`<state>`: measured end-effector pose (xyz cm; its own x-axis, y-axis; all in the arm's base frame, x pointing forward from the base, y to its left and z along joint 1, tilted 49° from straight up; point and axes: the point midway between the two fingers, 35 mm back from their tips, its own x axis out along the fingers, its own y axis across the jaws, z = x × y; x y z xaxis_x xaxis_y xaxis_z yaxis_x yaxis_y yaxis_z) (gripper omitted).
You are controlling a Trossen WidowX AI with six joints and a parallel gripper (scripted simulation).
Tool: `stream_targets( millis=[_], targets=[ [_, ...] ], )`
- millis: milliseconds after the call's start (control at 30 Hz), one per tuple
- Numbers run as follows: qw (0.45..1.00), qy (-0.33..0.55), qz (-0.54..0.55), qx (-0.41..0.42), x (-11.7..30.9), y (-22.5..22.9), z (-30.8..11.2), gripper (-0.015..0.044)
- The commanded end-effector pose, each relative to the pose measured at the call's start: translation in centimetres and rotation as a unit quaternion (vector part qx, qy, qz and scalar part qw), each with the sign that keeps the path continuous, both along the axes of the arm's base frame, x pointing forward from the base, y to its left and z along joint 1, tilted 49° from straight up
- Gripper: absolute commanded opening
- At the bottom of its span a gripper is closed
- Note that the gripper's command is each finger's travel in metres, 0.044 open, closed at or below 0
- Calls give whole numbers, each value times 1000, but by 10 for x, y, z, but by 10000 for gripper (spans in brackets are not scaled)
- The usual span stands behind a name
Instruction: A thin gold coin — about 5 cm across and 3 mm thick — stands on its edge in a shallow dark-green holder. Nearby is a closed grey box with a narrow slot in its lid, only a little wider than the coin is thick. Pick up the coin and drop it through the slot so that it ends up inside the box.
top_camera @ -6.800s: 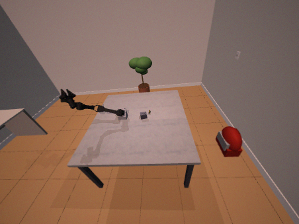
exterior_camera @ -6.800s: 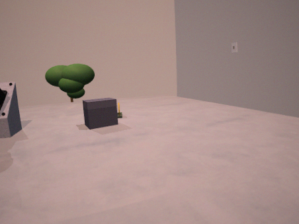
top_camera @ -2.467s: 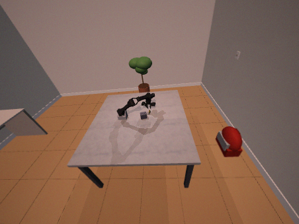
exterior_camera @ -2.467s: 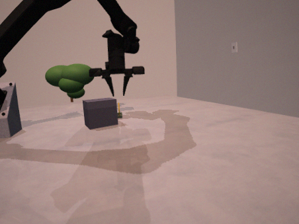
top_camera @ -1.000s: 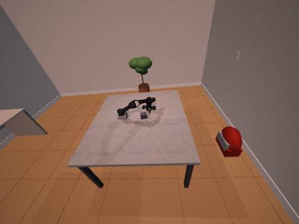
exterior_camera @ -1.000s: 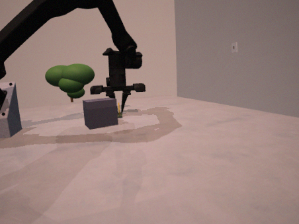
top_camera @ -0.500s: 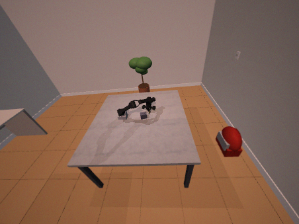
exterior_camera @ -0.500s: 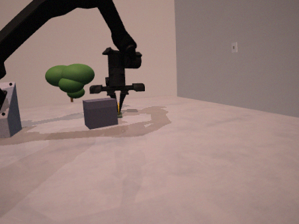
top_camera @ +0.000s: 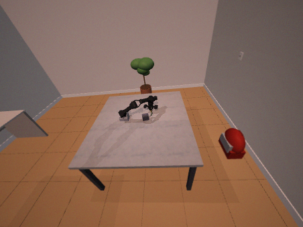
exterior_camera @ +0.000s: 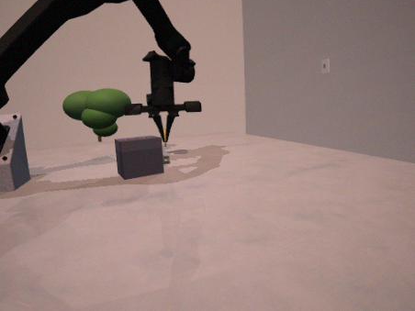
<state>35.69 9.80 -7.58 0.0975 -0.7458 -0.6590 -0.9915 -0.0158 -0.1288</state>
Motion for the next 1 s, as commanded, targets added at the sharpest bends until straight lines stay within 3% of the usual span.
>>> stream_targets(
  millis=[0,667,967],
  targets=[
    [1000,-2,-3,3,0,8,7,0],
    [1000,-4,-5,3,-7,40,38,0],
    [989,-110,-99,17,-7,42,36,0]
  ],
)
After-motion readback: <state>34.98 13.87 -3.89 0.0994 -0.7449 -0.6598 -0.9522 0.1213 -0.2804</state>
